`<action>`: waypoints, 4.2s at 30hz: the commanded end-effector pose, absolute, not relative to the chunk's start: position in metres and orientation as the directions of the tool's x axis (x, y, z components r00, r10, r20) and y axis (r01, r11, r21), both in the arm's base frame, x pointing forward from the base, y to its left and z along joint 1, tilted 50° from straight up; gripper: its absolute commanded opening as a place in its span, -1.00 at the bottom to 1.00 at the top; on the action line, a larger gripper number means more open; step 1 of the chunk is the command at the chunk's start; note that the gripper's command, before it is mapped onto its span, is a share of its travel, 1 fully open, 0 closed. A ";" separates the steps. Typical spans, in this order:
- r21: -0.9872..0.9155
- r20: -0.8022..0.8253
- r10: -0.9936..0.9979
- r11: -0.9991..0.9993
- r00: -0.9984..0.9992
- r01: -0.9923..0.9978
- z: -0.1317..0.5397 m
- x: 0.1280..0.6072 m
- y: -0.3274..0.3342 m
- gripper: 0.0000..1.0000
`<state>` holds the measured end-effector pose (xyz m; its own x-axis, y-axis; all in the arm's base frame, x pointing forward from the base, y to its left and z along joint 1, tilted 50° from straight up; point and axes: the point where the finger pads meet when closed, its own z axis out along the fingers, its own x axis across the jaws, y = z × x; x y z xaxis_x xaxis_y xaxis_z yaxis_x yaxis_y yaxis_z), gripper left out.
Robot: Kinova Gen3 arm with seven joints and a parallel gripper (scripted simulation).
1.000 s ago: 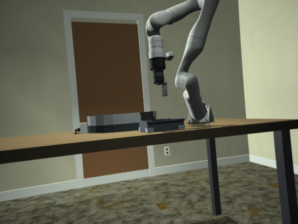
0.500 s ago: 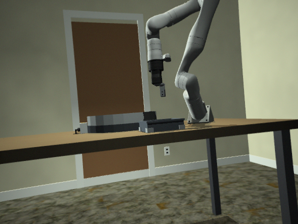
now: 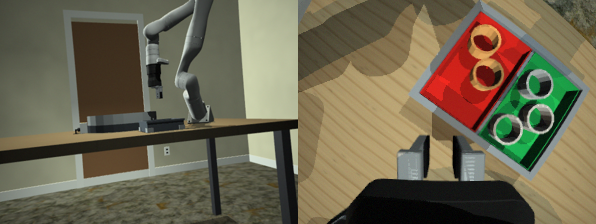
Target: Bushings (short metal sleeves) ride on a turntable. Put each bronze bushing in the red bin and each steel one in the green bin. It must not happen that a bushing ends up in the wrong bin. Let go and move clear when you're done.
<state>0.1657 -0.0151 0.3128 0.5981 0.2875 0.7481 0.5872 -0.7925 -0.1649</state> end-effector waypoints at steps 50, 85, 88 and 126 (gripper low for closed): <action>-0.606 -0.466 -0.839 0.070 0.282 -0.792 0.125 0.194 -0.236 -0.10; -0.571 -0.506 -0.833 0.128 0.225 -0.811 0.092 0.217 -0.222 -0.10; -0.571 -0.506 -0.833 0.128 0.225 -0.811 0.090 0.218 -0.220 -0.10; -0.571 -0.506 -0.833 0.128 0.225 -0.811 0.075 0.231 -0.208 -0.10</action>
<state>0.2295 -0.2094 0.0758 0.2231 -0.8342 -0.5044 -0.8109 0.1283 -0.5709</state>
